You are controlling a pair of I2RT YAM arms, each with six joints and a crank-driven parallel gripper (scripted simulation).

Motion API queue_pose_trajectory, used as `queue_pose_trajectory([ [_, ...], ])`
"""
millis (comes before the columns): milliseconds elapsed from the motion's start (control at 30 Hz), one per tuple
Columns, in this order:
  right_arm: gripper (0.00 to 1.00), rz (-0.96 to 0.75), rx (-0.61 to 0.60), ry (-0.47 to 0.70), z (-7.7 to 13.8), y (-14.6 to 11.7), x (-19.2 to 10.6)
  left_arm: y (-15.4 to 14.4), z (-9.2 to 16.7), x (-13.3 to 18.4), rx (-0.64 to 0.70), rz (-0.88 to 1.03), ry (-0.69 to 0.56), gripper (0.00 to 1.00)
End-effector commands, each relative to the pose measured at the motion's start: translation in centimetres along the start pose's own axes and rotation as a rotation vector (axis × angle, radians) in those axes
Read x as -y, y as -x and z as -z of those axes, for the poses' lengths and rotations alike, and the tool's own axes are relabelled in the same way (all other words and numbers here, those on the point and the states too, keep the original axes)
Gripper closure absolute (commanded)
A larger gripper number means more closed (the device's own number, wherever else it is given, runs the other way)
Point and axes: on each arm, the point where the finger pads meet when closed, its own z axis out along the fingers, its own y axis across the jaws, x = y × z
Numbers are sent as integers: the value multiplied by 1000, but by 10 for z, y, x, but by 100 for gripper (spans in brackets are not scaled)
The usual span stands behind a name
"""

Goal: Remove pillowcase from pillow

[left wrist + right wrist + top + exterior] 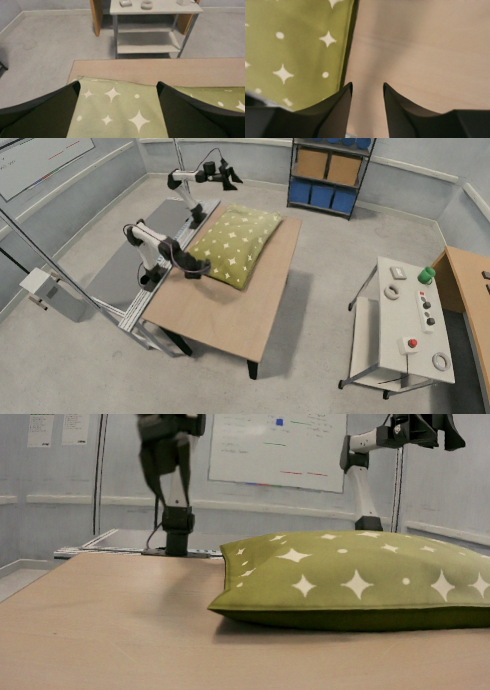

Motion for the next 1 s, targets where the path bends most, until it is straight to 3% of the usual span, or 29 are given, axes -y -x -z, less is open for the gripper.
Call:
queue_pose_trajectory([
  [0,59,-122,-212,223,-6,-30,-8,16,2,-2,31,-7,12,0],
  [100,59,-163,-232,271,-8,-33,-9,16,2,-2,31,-7,12,0],
  [200,59,-209,-283,431,-10,-28,-31,16,2,-2,31,-7,12,0],
  [233,59,-245,-299,437,-15,-30,-23,16,2,-2,31,-7,12,0],
  [400,59,-241,-296,399,-22,-28,-9,16,2,-2,31,-7,12,0],
  [433,59,-252,-350,376,-33,-38,-5,16,2,-2,31,-7,12,0],
  [500,59,-256,-334,370,-29,-36,-2,16,2,-2,31,-7,12,0],
  [667,59,-244,-313,363,-21,-33,-5,16,2,-2,31,-7,12,0],
  [700,59,-280,-352,371,-22,-48,-9,16,2,-2,31,-7,12,0],
  [733,59,-266,-336,368,-18,-46,-11,16,2,-2,31,-7,12,0],
  [967,59,-264,-325,379,-30,-45,-19,16,2,-2,31,-7,12,0],
])
